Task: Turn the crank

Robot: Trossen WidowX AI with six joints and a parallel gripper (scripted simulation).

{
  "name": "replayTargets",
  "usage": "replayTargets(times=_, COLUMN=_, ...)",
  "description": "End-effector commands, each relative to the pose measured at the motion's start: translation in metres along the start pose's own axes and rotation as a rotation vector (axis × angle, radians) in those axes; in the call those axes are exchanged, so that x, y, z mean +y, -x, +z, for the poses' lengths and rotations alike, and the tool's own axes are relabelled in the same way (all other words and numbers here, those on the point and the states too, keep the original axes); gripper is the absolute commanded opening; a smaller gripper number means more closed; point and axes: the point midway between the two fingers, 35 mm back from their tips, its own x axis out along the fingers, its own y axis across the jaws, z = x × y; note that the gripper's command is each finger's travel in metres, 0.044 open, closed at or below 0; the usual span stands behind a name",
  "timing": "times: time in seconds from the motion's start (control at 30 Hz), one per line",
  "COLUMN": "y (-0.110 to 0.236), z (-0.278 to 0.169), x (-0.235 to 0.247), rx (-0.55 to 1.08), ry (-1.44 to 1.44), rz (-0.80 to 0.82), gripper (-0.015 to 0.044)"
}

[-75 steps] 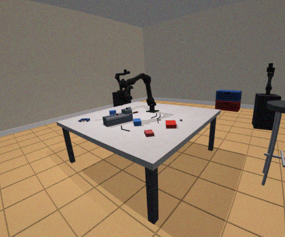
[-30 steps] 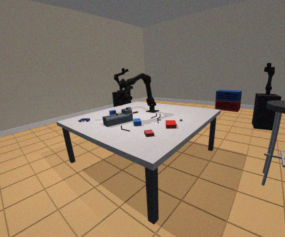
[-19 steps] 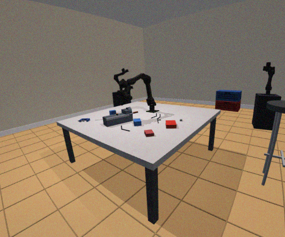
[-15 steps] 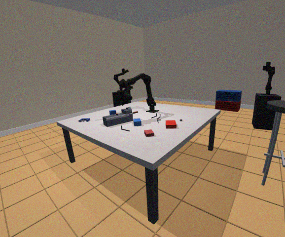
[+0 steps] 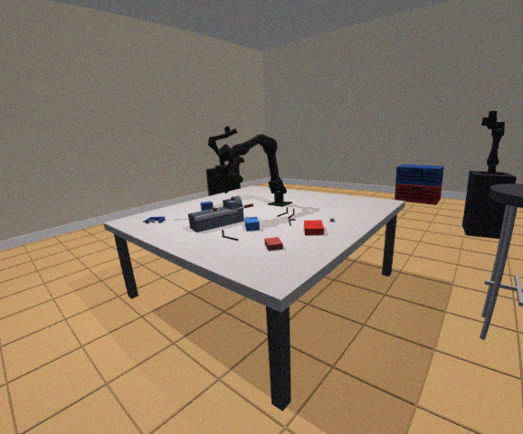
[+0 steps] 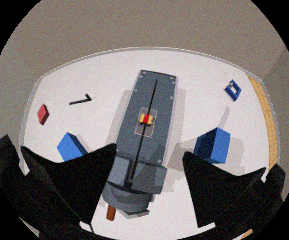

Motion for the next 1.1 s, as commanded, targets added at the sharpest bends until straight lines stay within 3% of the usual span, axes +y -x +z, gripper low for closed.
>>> replayTargets(times=0.0, y=0.0, z=0.0, x=0.0, rx=0.0, ry=0.0, rz=0.0, gripper=0.023)
replayTargets(times=0.3, y=0.0, z=0.0, x=0.0, rx=0.0, ry=0.0, rz=0.0, gripper=0.0)
replayTargets(times=0.9, y=0.0, z=0.0, x=0.0001, rx=0.0, ry=0.0, rz=0.001, gripper=0.0)
replayTargets(times=1.07, y=0.0, z=0.0, x=0.0001, rx=0.0, ry=0.0, rz=0.001, gripper=0.0131)
